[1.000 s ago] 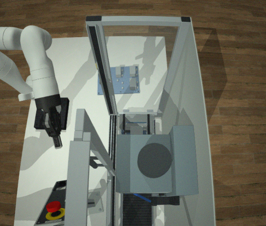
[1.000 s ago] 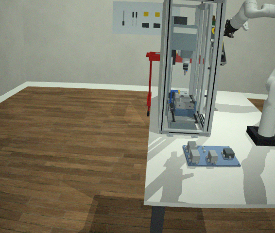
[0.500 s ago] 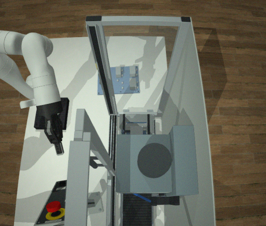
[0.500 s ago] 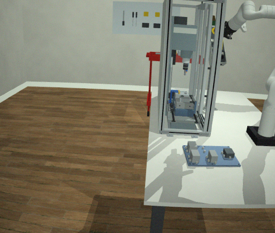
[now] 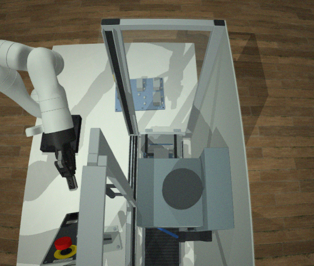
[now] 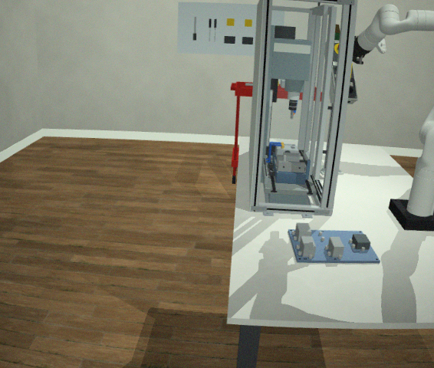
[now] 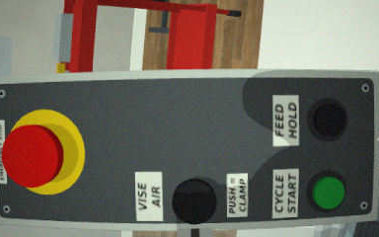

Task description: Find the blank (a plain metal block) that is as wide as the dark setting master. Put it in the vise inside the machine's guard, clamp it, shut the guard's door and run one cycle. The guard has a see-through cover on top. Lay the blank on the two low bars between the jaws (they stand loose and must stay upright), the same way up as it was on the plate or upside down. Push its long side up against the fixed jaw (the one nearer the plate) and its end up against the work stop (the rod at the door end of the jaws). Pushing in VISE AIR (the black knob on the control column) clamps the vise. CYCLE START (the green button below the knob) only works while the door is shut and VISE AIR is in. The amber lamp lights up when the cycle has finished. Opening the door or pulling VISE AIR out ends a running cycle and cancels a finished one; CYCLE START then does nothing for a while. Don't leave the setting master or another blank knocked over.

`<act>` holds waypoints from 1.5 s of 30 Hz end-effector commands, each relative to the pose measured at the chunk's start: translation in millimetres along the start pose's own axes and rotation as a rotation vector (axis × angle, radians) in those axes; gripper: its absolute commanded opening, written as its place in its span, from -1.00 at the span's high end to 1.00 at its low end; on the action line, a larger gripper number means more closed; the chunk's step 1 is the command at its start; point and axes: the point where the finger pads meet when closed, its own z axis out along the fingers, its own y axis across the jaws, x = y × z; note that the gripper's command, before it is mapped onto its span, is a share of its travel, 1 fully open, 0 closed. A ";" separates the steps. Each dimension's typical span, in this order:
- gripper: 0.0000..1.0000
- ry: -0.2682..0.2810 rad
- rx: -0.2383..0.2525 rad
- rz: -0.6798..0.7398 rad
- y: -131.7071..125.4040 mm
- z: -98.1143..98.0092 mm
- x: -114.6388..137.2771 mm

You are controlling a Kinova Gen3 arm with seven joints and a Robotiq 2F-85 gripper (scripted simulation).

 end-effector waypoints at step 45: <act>0.80 -0.001 0.001 0.001 -0.7 52.9 -0.1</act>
